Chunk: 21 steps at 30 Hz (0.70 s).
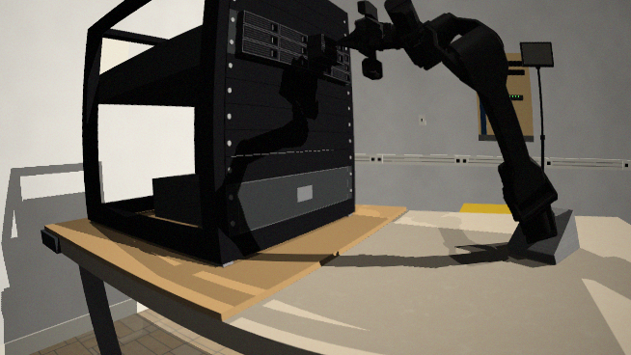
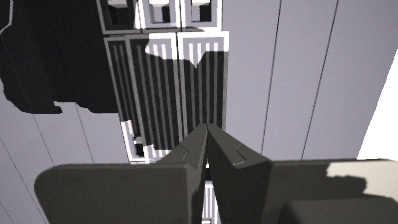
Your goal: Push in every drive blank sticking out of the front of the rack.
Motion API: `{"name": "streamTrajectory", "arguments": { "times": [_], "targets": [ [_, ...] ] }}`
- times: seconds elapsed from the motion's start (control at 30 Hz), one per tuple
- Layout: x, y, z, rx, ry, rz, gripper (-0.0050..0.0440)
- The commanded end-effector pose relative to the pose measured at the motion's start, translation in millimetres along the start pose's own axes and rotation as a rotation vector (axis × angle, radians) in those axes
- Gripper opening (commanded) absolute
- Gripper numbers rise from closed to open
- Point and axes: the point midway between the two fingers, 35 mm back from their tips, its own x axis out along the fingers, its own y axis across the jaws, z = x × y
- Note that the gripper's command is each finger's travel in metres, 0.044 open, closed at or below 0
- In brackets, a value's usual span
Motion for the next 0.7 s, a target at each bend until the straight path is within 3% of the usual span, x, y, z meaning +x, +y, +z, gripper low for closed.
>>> {"name": "streamTrajectory", "arguments": {
  "times": [0.0, 0.67],
  "targets": [
    [2.2, -5.5, 5.0, -0.019, -0.008, -0.009, -0.0050],
    [12.2, -5.8, 6.1, -0.019, -0.008, -0.009, -0.0050]
  ]
}}
